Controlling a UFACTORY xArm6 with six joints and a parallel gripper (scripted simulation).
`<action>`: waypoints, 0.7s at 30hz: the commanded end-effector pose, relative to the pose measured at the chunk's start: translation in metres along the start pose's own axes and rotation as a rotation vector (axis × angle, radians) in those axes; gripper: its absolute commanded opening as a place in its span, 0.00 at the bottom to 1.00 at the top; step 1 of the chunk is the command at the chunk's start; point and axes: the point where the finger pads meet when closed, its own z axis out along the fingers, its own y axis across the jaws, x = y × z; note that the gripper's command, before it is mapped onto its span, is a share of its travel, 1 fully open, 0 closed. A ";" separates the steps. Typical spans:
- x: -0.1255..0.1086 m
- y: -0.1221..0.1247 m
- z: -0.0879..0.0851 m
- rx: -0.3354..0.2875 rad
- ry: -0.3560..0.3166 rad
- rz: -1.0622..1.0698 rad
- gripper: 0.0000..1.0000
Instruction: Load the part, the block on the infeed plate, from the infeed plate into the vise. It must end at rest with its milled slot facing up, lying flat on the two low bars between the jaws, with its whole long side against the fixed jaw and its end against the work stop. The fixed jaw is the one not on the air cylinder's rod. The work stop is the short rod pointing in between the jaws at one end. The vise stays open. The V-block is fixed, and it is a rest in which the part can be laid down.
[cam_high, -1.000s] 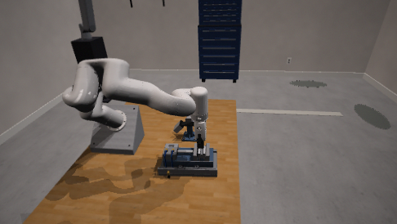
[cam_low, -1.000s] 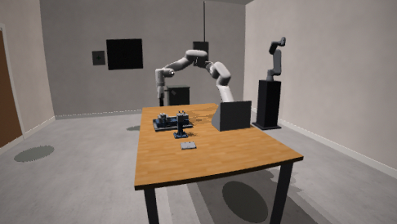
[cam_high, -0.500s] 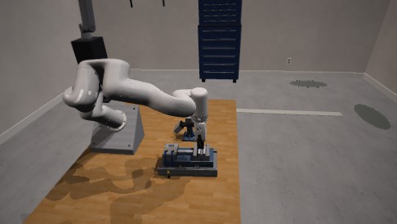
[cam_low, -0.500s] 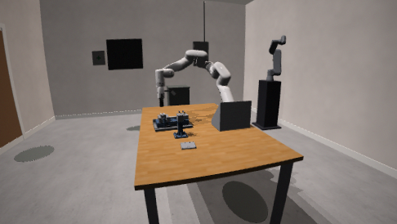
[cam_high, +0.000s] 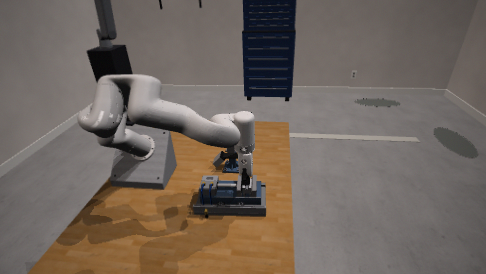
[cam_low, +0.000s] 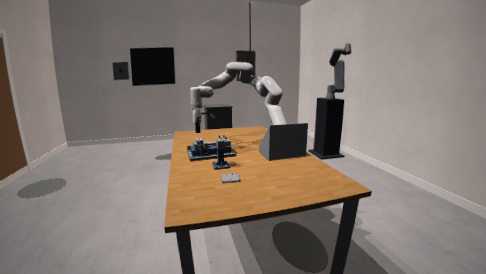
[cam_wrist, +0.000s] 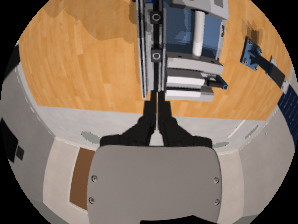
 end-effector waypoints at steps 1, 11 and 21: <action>-0.001 0.000 0.006 0.000 -0.003 0.001 0.00; -0.002 -0.001 0.019 0.000 -0.003 0.001 0.00; -0.002 -0.001 0.029 0.000 -0.003 0.001 0.00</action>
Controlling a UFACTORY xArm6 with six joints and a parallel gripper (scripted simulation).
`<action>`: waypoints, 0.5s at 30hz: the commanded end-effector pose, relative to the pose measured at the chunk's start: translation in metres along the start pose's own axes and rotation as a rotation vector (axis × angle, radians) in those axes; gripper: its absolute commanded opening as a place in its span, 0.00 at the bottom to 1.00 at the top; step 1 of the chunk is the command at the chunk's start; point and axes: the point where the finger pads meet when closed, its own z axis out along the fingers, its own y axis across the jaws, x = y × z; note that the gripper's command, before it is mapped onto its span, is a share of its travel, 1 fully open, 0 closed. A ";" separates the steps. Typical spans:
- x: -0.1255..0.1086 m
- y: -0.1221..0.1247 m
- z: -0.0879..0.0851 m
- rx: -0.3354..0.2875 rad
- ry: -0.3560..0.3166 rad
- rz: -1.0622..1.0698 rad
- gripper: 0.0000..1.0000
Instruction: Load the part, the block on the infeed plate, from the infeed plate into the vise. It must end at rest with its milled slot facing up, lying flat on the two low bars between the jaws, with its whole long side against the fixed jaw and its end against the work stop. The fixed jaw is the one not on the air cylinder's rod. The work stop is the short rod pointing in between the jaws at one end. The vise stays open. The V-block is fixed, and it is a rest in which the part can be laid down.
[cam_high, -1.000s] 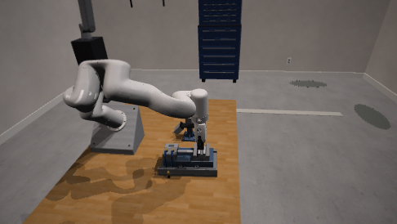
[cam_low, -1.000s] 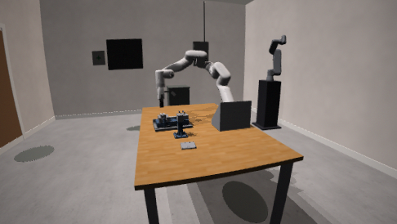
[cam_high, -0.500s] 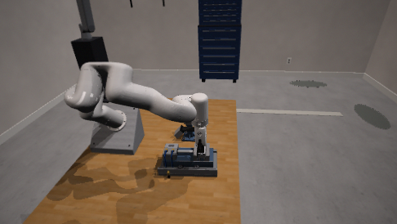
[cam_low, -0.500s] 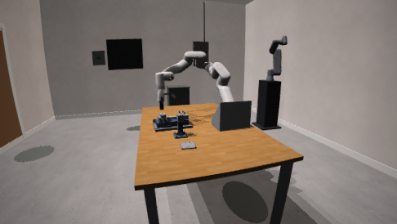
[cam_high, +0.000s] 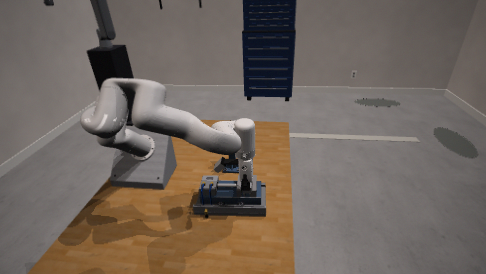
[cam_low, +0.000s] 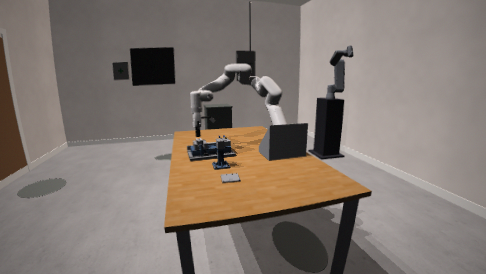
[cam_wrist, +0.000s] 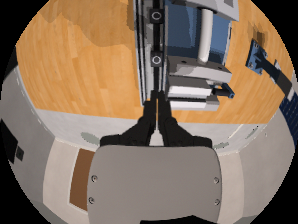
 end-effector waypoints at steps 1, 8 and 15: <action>-0.001 -0.001 0.002 0.000 -0.004 0.001 0.00; -0.001 -0.001 0.004 0.000 -0.004 0.001 0.00; -0.001 -0.001 0.004 0.000 -0.004 0.001 0.00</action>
